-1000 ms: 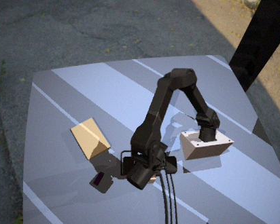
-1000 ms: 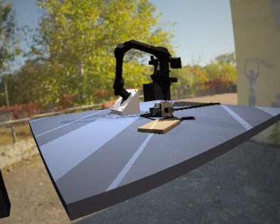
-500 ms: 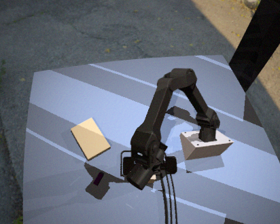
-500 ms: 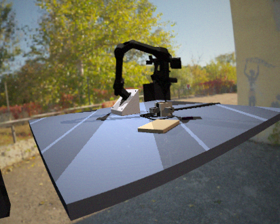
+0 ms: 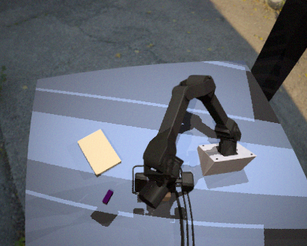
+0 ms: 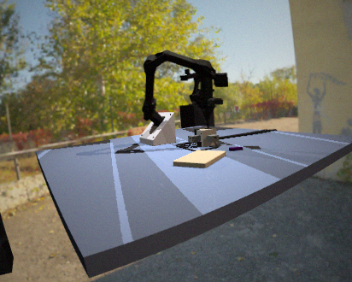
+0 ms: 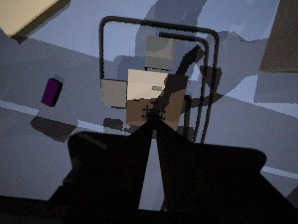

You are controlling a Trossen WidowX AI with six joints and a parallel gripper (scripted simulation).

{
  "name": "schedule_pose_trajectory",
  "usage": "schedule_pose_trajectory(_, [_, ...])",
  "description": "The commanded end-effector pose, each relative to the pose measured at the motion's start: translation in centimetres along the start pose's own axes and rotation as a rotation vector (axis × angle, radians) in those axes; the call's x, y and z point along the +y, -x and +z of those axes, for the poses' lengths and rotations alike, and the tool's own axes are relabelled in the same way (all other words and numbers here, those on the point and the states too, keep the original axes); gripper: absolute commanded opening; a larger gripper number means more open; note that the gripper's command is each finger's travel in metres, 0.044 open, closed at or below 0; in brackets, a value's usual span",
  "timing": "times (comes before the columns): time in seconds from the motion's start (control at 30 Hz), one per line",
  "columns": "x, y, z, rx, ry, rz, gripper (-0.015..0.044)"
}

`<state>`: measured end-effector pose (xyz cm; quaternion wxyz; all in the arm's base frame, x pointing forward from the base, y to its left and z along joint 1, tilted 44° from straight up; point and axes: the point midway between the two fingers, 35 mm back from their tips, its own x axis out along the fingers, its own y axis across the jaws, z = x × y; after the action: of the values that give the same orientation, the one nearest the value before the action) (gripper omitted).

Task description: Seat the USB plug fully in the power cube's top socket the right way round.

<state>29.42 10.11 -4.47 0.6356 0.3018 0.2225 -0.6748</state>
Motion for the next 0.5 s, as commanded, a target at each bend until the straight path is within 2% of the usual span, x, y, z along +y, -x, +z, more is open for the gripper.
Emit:
schedule_pose_trajectory(0.0, [-0.02, -0.15, 0.03, -0.004, 0.004, 0.002, 0.0])
schedule_pose_trajectory(0.47, [-0.02, -0.32, 0.02, -0.004, 0.004, 0.002, 0.0])
